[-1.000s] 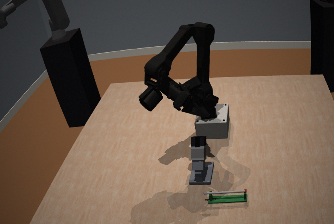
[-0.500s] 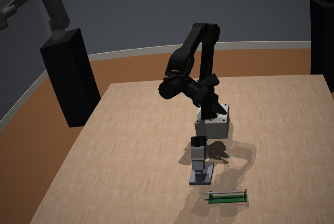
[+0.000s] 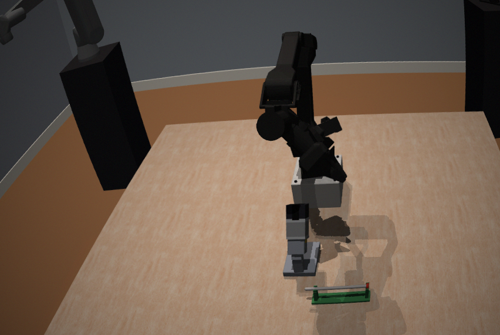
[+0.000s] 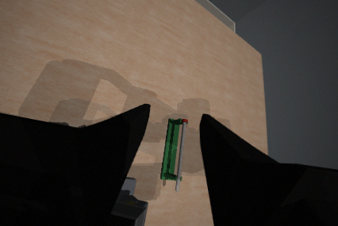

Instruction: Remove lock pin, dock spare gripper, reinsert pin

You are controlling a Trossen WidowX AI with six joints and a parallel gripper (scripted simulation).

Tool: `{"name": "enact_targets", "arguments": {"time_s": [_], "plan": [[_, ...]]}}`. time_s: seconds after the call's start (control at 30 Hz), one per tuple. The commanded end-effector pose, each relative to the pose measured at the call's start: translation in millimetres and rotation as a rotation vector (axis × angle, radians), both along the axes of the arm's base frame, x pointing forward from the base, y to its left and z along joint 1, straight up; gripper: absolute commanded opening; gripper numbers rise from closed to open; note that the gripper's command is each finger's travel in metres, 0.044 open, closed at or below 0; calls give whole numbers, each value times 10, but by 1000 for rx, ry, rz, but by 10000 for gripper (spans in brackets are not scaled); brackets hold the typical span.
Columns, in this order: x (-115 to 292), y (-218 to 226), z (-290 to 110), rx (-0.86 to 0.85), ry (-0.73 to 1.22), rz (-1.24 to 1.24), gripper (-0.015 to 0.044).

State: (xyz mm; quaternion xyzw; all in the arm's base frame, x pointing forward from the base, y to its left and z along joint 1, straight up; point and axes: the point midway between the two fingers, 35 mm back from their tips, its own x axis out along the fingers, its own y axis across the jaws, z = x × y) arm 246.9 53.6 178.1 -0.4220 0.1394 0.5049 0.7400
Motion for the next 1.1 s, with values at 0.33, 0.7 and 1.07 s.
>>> {"name": "enact_targets", "arguments": {"time_s": [0.33,0.7,1.07], "plan": [[1072,-93,-388,-512,481,-168,180],[1631,34,-804,-917,573,-252,180],[1689,-36,-966,-918,573,-253,180]]}}
